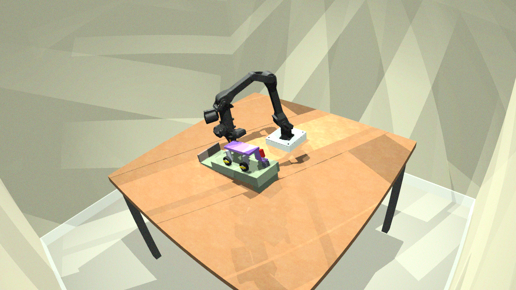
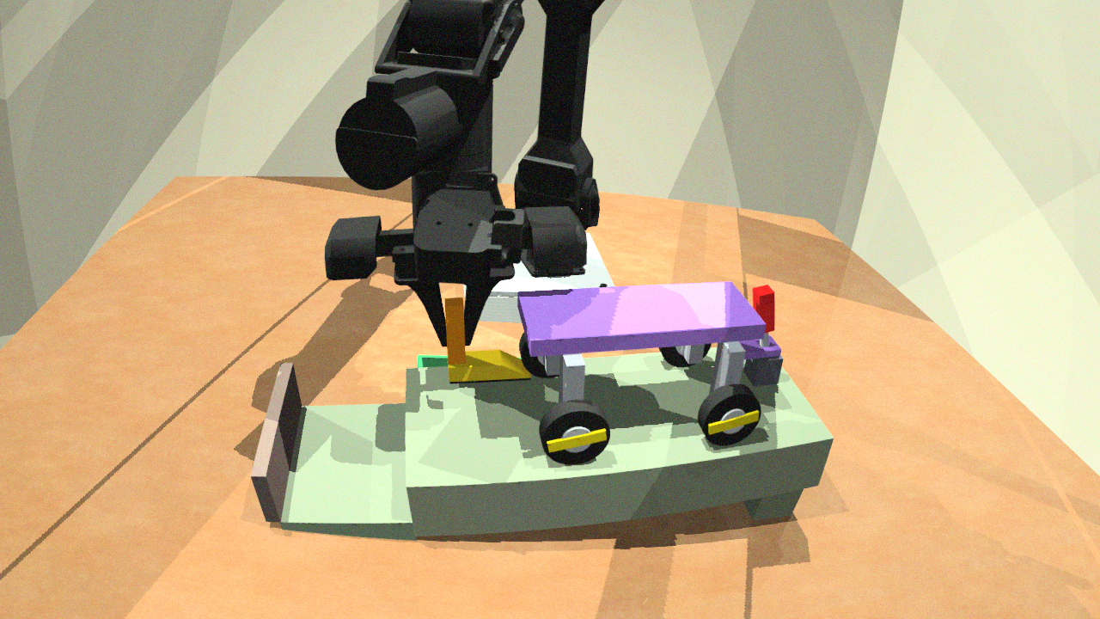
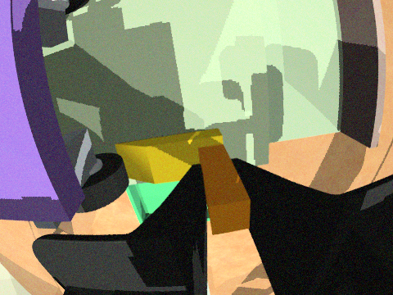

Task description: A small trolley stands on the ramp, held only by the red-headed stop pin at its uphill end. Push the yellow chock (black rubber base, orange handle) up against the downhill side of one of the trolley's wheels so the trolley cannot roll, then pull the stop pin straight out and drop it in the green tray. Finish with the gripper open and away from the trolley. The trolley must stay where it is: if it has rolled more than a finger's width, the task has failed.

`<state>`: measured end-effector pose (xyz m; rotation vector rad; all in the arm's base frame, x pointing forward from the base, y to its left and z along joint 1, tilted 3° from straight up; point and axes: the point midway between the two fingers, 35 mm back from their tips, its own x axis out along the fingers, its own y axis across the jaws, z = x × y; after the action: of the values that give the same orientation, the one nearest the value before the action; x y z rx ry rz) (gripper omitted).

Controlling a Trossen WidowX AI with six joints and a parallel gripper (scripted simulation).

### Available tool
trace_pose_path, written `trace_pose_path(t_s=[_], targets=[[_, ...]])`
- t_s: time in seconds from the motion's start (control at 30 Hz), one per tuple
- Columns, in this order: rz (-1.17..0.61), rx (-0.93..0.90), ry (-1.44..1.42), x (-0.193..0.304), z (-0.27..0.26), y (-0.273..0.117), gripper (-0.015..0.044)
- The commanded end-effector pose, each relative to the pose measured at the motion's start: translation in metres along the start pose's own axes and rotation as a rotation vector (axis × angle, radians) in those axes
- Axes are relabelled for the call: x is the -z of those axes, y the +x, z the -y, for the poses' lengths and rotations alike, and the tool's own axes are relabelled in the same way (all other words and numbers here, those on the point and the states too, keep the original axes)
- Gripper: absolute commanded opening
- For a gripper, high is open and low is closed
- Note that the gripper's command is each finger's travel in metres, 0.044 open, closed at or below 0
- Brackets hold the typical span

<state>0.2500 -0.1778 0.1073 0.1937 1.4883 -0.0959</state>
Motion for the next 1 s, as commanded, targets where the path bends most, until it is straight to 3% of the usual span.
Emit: trace_pose_path(t_s=[0.0,0.03,0.27,0.97], targets=[[0.000,-0.001,-0.002,0.000,0.000,0.000,0.0000],[0.000,-0.001,-0.002,0.000,0.000,0.000,0.0000],[0.000,-0.001,-0.002,0.000,0.000,0.000,0.0184],[0.001,-0.006,-0.001,0.000,0.001,-0.058,0.0190]])
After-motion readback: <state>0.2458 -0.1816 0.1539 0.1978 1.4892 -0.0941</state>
